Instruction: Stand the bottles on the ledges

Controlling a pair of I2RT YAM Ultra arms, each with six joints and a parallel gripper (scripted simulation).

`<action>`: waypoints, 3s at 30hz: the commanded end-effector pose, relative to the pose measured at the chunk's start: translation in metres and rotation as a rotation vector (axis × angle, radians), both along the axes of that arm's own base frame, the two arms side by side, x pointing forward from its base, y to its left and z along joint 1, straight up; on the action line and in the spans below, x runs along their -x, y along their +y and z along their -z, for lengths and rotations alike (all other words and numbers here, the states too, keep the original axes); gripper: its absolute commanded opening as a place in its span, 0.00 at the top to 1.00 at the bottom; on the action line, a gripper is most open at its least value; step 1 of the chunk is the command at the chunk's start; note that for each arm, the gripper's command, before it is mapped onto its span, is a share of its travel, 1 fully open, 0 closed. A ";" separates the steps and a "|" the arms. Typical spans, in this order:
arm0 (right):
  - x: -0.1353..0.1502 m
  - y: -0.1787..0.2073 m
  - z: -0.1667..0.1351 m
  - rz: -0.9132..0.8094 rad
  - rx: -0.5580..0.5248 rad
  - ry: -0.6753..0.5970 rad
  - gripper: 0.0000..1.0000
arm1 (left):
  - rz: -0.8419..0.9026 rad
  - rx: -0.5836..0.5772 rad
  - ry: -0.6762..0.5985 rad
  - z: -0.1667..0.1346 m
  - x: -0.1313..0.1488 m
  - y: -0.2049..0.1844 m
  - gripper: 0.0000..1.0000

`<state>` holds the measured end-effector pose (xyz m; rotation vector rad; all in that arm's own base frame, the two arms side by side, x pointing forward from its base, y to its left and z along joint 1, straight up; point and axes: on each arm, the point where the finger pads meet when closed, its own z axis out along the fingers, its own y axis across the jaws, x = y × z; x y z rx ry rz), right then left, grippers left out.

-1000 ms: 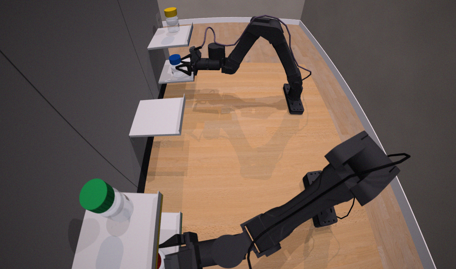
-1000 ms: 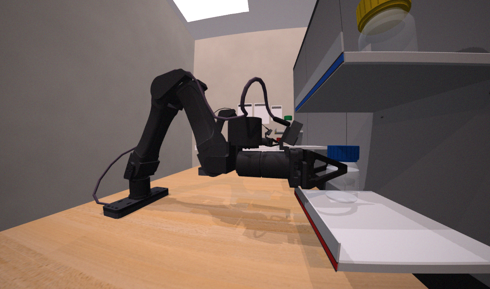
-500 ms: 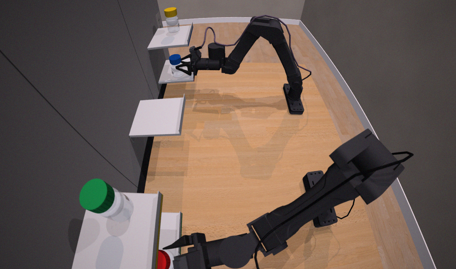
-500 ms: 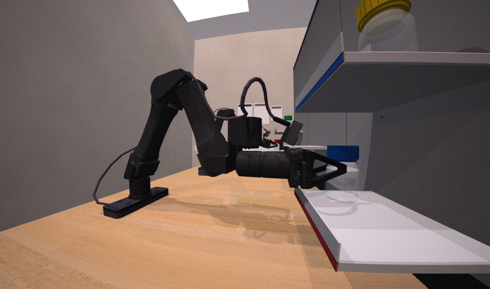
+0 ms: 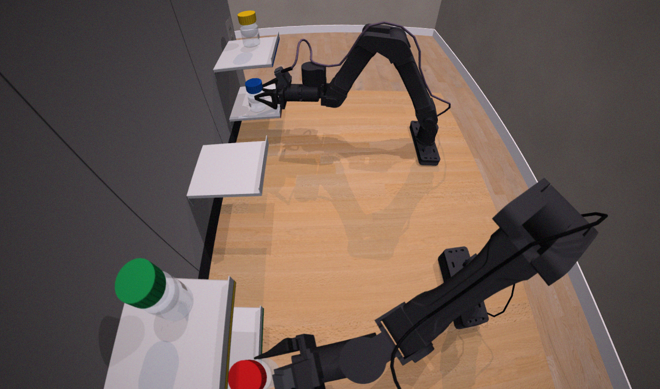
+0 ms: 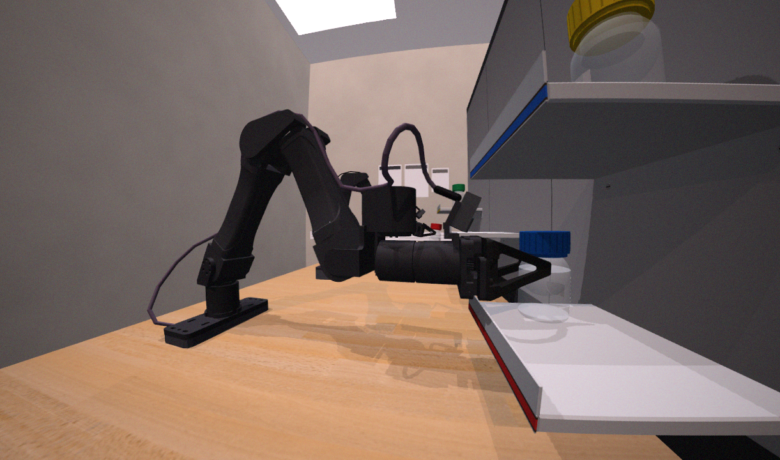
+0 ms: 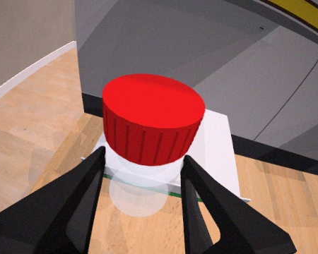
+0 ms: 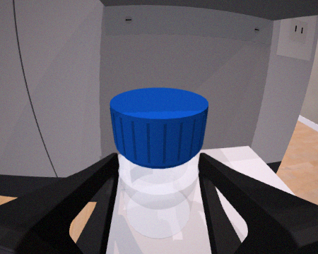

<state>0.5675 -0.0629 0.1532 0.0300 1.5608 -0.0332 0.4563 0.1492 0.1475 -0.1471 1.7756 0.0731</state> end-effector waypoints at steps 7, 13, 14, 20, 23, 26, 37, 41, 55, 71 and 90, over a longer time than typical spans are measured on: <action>0.023 -0.028 0.009 0.096 -0.007 0.037 0.51 | 0.008 -0.033 -0.064 -0.022 0.024 -0.002 0.50; 0.033 -0.023 0.008 0.073 -0.007 0.035 0.51 | 0.012 -0.040 -0.080 -0.027 0.033 -0.005 0.50; 0.034 -0.023 0.008 0.073 -0.007 0.035 0.51 | 0.011 -0.033 -0.067 -0.023 0.036 -0.005 0.50; 0.041 -0.012 0.003 0.034 -0.004 0.019 0.51 | 0.012 -0.040 -0.079 -0.026 0.046 -0.007 0.50; 0.043 -0.007 -0.001 0.014 -0.002 0.007 0.51 | 0.014 -0.043 -0.086 -0.029 0.050 -0.008 0.50; 0.043 -0.001 -0.007 -0.008 0.008 -0.007 0.51 | 0.015 -0.045 -0.090 -0.030 0.053 -0.008 0.50; 0.041 0.000 -0.010 -0.012 0.001 -0.008 0.51 | 0.021 -0.053 -0.106 -0.035 0.060 -0.010 0.50; 0.039 -0.002 -0.034 -0.009 0.003 -0.020 0.51 | 0.022 -0.054 -0.110 -0.037 0.060 -0.011 0.50; 0.040 -0.006 -0.076 -0.003 0.003 -0.020 0.51 | 0.026 -0.058 -0.118 -0.039 0.060 -0.012 0.50; 0.051 -0.009 -0.073 0.011 0.004 -0.027 0.51 | 0.022 -0.049 -0.109 -0.037 0.057 -0.011 0.50; 0.081 -0.009 -0.072 0.014 0.005 -0.028 0.51 | 0.022 -0.049 -0.109 -0.037 0.057 -0.011 0.50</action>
